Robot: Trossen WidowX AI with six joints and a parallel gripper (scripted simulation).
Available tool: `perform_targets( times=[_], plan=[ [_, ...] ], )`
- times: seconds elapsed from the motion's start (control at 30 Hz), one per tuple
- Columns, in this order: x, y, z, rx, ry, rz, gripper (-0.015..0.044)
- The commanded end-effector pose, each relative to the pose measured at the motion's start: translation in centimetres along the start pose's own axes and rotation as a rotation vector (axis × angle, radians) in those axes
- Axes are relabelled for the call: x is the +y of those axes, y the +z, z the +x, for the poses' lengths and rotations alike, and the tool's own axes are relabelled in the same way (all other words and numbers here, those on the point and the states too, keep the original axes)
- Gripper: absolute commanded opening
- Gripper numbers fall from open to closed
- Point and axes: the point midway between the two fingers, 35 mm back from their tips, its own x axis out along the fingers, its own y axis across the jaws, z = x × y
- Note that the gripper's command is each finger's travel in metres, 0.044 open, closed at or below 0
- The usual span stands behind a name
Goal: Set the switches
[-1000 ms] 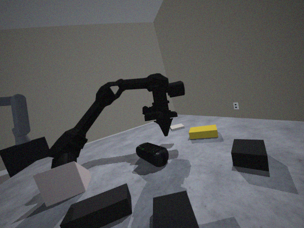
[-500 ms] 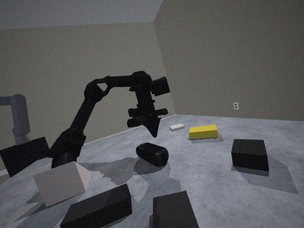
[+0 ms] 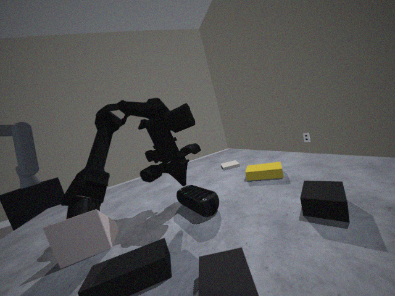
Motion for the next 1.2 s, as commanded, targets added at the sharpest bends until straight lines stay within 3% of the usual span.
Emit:
perform_targets(
  times=[0.0, 0.27, 1.17],
  plan=[
    [1.2, 0.8, 0.0, 0.002, -0.05, 0.035, 0.0],
    [4.1, 2.6, 0.6, -0.004, -0.137, 0.106, 0.0],
    [4.2, 2.6, 0.5, -0.004, -0.138, 0.108, 0.0]
  ],
)
